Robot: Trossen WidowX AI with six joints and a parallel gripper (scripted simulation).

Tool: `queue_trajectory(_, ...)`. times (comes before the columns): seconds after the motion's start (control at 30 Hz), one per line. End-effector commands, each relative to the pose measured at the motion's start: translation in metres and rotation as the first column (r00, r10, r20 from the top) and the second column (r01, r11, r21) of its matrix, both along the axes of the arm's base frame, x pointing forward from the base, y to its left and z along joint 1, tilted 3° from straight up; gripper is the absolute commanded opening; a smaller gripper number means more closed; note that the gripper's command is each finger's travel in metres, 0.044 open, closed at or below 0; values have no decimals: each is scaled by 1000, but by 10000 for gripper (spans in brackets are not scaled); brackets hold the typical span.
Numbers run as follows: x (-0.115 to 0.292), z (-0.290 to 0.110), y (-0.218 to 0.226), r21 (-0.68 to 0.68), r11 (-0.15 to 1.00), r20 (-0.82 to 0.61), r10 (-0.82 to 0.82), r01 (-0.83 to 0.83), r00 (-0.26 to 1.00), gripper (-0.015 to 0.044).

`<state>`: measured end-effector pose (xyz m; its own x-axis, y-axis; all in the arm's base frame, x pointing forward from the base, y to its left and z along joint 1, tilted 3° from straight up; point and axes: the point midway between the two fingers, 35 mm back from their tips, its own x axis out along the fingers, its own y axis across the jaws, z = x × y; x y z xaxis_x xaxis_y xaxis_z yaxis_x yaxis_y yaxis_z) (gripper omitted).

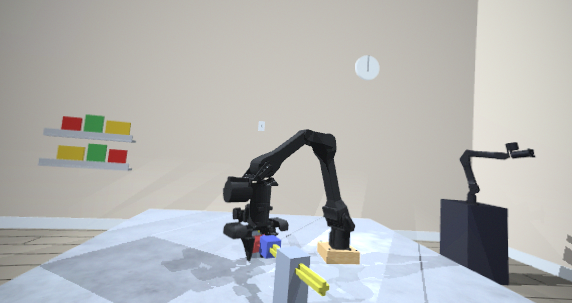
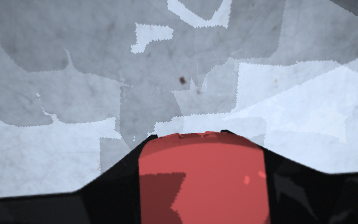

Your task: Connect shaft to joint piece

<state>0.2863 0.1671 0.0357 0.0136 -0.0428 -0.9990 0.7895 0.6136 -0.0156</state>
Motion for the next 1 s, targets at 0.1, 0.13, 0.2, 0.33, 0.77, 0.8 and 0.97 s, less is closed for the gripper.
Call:
queue_trajectory(0.1,0,0,0,0,1000,0,0,0,1000,16)
queue_trajectory(0.13,0,0,0,0,1000,0,0,0,1000,0)
queue_trajectory(0.2,0,0,0,0,1000,0,0,0,1000,0)
queue_trajectory(0.33,0,0,0,-7,1000,5,-10,10,1000,0)
queue_trajectory(0.77,-5,6,-6,-134,968,104,-198,211,975,0)
queue_trajectory(0.8,-6,6,-6,-143,963,112,-212,227,971,0)
queue_trajectory(0.97,-6,7,-7,-158,954,125,-236,254,964,0)
